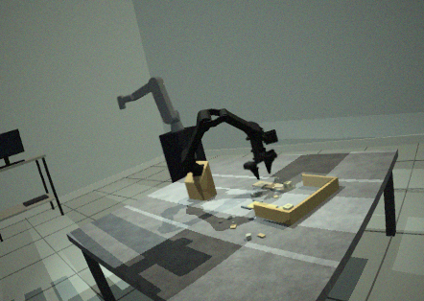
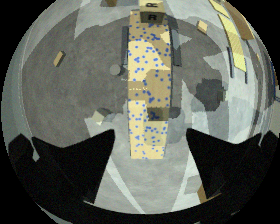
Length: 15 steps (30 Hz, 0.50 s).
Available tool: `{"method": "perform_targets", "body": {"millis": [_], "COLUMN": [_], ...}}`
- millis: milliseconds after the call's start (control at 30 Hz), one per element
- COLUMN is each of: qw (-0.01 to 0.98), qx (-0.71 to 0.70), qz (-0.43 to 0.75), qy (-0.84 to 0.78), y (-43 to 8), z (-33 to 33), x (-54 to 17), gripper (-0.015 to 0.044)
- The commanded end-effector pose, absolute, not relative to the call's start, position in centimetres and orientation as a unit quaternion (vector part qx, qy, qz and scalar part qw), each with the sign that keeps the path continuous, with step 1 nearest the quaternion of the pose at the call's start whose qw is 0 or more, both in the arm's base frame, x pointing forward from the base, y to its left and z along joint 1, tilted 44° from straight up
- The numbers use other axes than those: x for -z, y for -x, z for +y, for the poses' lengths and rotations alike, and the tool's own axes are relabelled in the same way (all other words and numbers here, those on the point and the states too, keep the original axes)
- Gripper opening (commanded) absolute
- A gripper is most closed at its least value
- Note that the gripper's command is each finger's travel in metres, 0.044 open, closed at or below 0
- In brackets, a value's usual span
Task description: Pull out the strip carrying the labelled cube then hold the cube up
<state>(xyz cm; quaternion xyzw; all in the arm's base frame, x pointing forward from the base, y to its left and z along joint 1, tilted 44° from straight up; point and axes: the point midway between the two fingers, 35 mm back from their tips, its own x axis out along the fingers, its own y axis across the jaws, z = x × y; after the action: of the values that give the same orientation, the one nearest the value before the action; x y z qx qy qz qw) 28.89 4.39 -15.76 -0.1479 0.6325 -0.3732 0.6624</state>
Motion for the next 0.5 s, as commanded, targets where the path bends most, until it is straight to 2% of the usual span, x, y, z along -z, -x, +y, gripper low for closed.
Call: {"method": "perform_targets", "body": {"millis": [0, 467], "qw": [0.663, 0.663], "qx": [0.373, 0.374], "qz": [0.632, 0.631], "qy": [0.149, 0.149], "y": [-30.4, -35.0], "z": [4.0, 3.0], "x": [15.3, 13.9], "gripper": [0.044, 0.044]}}
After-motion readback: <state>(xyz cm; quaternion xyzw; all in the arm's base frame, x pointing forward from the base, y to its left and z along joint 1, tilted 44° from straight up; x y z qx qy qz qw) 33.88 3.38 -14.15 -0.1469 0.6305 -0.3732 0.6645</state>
